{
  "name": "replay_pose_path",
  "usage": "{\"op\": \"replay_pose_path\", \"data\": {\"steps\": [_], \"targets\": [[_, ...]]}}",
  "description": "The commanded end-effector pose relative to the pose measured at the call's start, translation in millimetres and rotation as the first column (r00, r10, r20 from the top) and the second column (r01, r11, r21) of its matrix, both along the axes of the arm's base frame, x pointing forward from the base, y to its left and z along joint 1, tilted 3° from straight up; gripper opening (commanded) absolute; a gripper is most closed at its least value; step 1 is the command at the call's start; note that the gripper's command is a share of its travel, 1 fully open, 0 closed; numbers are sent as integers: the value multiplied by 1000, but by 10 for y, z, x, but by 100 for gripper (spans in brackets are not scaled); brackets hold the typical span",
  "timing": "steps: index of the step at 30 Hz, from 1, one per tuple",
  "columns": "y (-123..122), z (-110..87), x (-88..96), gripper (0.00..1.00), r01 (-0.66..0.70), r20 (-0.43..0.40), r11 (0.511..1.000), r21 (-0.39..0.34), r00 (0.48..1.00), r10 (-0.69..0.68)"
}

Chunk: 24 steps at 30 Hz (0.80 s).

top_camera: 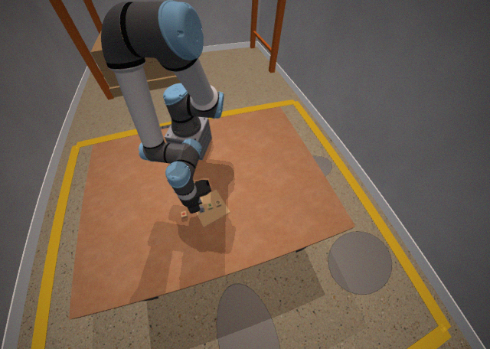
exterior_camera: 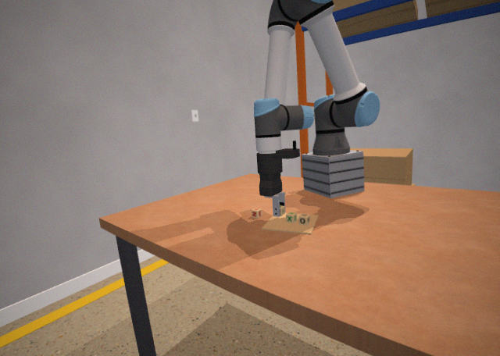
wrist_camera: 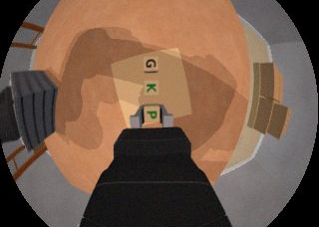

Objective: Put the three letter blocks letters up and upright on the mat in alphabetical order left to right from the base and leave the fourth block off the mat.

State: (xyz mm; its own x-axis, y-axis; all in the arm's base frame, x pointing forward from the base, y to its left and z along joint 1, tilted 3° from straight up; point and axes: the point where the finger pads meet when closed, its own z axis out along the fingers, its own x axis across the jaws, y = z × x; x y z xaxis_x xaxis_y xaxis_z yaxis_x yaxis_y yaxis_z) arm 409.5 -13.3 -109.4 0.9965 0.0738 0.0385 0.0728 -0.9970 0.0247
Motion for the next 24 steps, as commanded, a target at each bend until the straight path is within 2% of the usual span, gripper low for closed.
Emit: {"op": "replay_pose_path", "data": {"steps": [1,24], "targets": [[-4,-75,8,49,0,2,1000,-1,1000,0],[-5,-108,10,49,0,2,1000,-1,1000,0]]}}
